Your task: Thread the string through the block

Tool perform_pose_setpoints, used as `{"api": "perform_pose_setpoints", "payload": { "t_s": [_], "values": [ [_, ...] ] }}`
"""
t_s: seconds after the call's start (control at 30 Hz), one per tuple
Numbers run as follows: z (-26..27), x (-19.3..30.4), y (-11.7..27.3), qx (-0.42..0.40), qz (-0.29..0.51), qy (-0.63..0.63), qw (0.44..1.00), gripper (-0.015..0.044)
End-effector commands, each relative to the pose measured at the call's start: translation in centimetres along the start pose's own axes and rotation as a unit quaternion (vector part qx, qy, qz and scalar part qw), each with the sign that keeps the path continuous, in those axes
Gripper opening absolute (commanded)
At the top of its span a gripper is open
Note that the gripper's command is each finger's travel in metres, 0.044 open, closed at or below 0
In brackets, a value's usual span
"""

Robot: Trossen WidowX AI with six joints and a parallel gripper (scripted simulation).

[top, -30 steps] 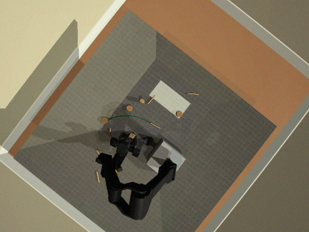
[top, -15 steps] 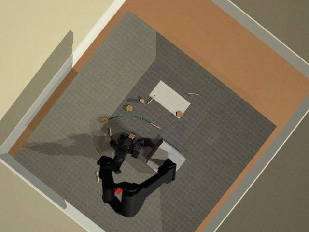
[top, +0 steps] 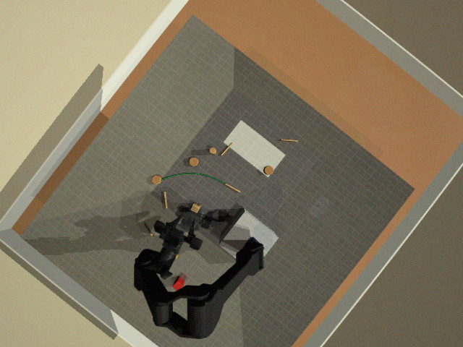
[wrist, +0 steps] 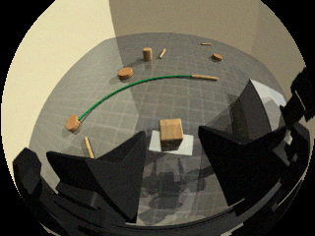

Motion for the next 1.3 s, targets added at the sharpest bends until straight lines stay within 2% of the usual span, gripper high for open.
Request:
{"api": "perform_pose_setpoints", "payload": {
  "t_s": [0.0,0.3,0.37,0.57,0.77,0.97,1.27],
  "values": [
    [-0.1,-0.2,0.2,0.008,-0.003,-0.002,1.0,0.0244],
    [-0.1,-0.2,0.2,0.008,-0.003,-0.002,1.0,0.0244],
    [0.0,-0.3,0.0,0.013,0.002,0.026,1.0,0.0296],
    [0.1,-1.4,-1.4,0.051,0.07,0.251,0.964,0.044],
    [0.3,-2.5,-2.6,0.04,0.154,0.464,0.871,0.044],
    [0.5,-3.6,-3.6,-0.022,0.227,0.644,0.73,0.044],
    [0.8,-4.6,-4.5,-0.116,0.265,0.766,0.574,0.044]
  ]
}}
Point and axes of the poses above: the point midway between the two fingers, 35 mm back from their tips, its own y axis back along the fingers, its own z axis across the jaws, x = y × z, the point moved 6 cm from there along y, back along the fingers, and after that the axes turned 13 degrees about -y, right-handed, at the moved point
